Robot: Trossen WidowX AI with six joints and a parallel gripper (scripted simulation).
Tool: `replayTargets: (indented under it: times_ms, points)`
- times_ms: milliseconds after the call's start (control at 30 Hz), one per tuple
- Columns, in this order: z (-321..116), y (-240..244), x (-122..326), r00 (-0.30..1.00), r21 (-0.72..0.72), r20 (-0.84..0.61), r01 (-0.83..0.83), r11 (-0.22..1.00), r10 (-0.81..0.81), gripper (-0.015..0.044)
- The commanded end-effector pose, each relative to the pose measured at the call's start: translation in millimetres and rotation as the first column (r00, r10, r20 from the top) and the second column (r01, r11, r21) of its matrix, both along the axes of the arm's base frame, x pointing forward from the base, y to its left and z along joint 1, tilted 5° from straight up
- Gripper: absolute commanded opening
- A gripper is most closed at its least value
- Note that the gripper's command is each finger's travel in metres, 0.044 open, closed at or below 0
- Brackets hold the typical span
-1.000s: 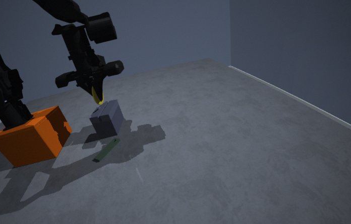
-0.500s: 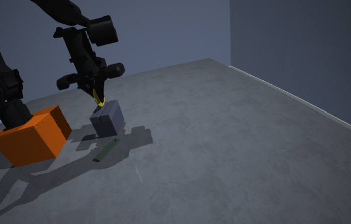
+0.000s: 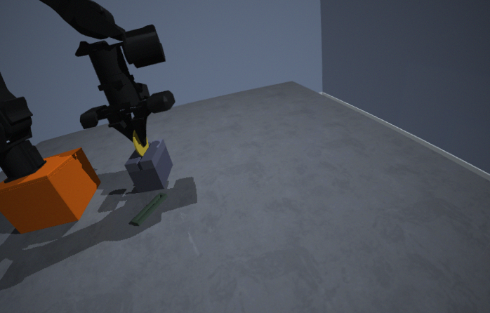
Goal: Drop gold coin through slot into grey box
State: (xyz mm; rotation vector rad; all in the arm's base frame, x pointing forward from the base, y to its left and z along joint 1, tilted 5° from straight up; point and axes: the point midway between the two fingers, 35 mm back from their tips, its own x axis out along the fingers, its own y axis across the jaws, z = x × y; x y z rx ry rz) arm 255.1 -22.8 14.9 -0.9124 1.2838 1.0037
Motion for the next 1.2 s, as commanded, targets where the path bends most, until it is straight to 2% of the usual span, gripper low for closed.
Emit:
replayTargets:
  times_ms: [0, 67, 367, 633, 733, 1167]
  points:
    - [0.3, -0.1, 0.3, 1.0, 0.0, 0.001, 0.0, 1.0, 0.0, 0.0105]
    - [0.3, -0.1, 0.3, 1.0, 0.0, 0.001, 0.0, 1.0, 0.0, 0.0158]
    - [0.3, -0.1, 0.3, 1.0, 0.0, 0.001, 0.0, 1.0, 0.0, 0.0161]
    - [20.4, -1.7, -0.3, 1.0, 0.0, 0.0, 0.0, 1.0, 0.0, 0.0371]
    - [52.2, -3.8, -4.2, 1.0, 0.001, -0.006, 0.003, 1.0, -0.003, 0.044]
    - [62.1, -4.3, -6.2, 1.0, 0.001, -0.008, 0.004, 1.0, -0.004, 0.044]
